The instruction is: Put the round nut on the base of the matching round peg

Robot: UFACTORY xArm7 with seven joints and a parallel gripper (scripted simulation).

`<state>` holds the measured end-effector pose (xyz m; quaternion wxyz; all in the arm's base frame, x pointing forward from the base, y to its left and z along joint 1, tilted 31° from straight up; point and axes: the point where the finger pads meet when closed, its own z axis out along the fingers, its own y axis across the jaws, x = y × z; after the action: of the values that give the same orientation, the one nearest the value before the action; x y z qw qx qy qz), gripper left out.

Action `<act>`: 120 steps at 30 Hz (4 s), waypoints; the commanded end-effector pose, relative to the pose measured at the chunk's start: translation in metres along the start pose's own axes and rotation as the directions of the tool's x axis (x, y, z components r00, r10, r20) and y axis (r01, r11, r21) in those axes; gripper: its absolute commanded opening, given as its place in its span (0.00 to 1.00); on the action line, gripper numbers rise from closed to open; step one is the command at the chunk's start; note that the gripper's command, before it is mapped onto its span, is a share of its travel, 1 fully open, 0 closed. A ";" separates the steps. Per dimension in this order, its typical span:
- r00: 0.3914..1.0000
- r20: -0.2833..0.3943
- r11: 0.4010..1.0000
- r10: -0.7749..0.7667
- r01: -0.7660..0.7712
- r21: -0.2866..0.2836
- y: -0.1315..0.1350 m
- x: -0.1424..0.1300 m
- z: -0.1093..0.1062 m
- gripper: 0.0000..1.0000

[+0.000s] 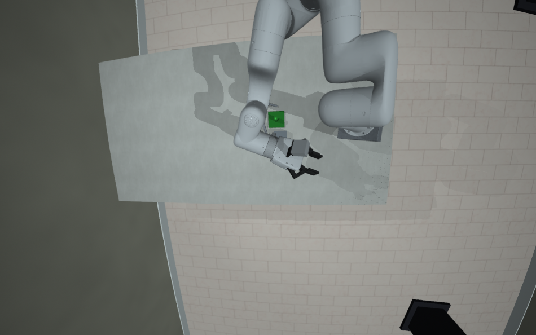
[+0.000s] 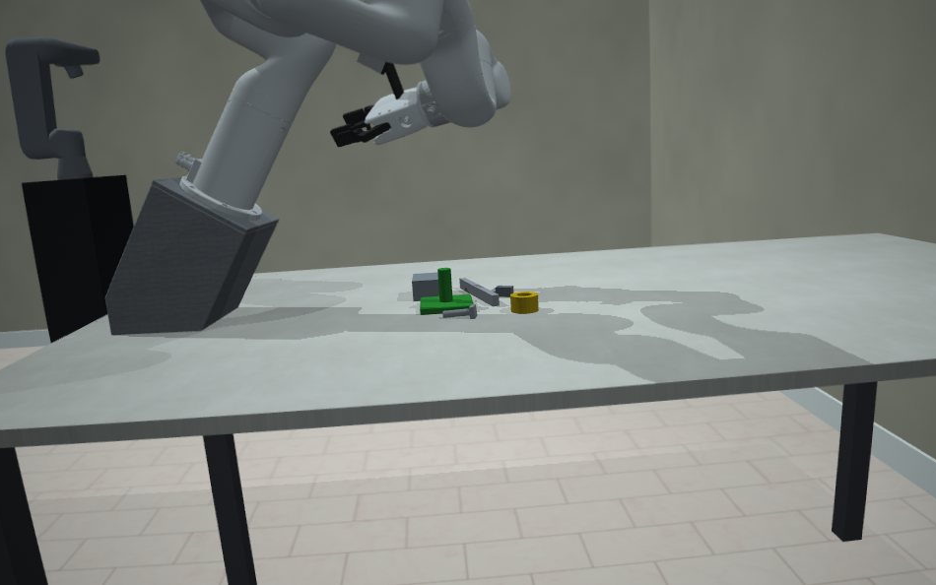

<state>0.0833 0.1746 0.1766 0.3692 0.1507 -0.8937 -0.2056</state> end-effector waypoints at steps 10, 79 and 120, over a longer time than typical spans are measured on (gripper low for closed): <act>0.886 0.459 0.992 0.056 -0.103 0.077 -0.065 -0.103 -0.069 0.60; 0.260 0.957 0.890 -0.127 -0.395 0.226 -0.227 -0.185 -0.287 0.60; 0.265 0.955 0.885 -0.132 -0.401 0.234 -0.250 -0.228 -0.274 0.00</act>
<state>0.4655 -0.0174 0.0962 -0.2687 -0.0050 -0.9631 -0.0160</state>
